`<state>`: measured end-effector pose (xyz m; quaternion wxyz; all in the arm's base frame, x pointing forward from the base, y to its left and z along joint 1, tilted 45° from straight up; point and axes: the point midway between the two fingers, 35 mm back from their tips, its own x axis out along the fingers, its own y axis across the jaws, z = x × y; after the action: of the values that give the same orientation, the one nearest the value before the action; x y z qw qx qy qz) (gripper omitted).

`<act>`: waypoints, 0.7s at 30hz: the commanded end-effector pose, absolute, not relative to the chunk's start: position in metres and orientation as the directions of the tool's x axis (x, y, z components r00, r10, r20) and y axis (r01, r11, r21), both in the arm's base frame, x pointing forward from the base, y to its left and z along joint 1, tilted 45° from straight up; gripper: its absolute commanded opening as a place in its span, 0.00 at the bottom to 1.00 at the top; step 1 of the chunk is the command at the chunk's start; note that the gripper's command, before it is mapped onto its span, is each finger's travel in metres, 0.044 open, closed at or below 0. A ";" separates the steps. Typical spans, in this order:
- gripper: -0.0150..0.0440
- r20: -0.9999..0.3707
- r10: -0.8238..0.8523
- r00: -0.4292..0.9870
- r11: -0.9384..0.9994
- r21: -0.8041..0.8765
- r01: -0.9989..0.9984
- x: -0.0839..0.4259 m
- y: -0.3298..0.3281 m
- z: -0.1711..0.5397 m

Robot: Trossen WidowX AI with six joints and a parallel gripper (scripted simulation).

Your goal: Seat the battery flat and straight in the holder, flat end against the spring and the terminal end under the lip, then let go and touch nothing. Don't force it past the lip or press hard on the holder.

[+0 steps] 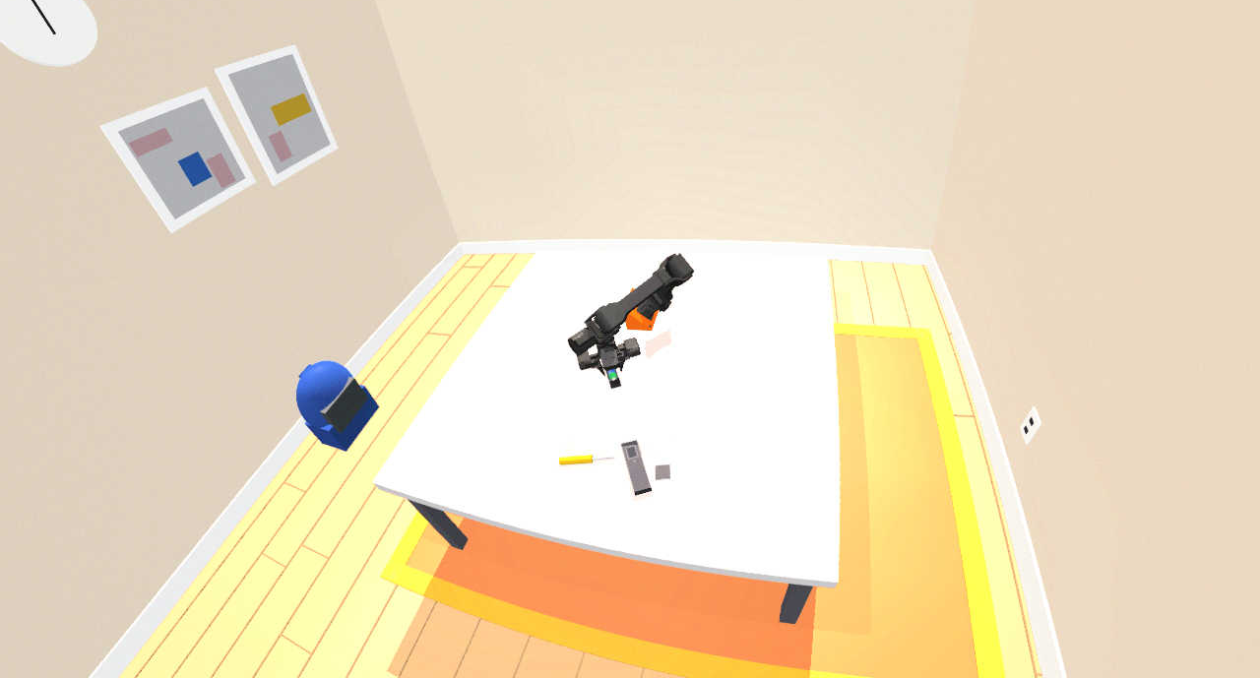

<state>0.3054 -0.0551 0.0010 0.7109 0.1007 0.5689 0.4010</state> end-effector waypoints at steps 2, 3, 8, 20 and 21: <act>0.83 -0.735 0.677 0.039 0.666 0.589 -0.459 0.307 -0.077 0.020; 0.87 -0.735 0.677 0.039 0.666 0.588 -0.459 0.307 -0.083 0.026; 1.00 -0.736 0.676 0.038 0.666 0.588 -0.460 0.305 -0.104 0.050; 1.00 -0.736 0.676 0.037 0.665 0.588 -0.460 0.305 -0.106 0.052; 1.00 -0.736 0.676 0.037 0.665 0.588 -0.460 0.305 -0.106 0.052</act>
<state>0.3056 -0.1053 0.0518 0.7150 0.0969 0.5673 0.3970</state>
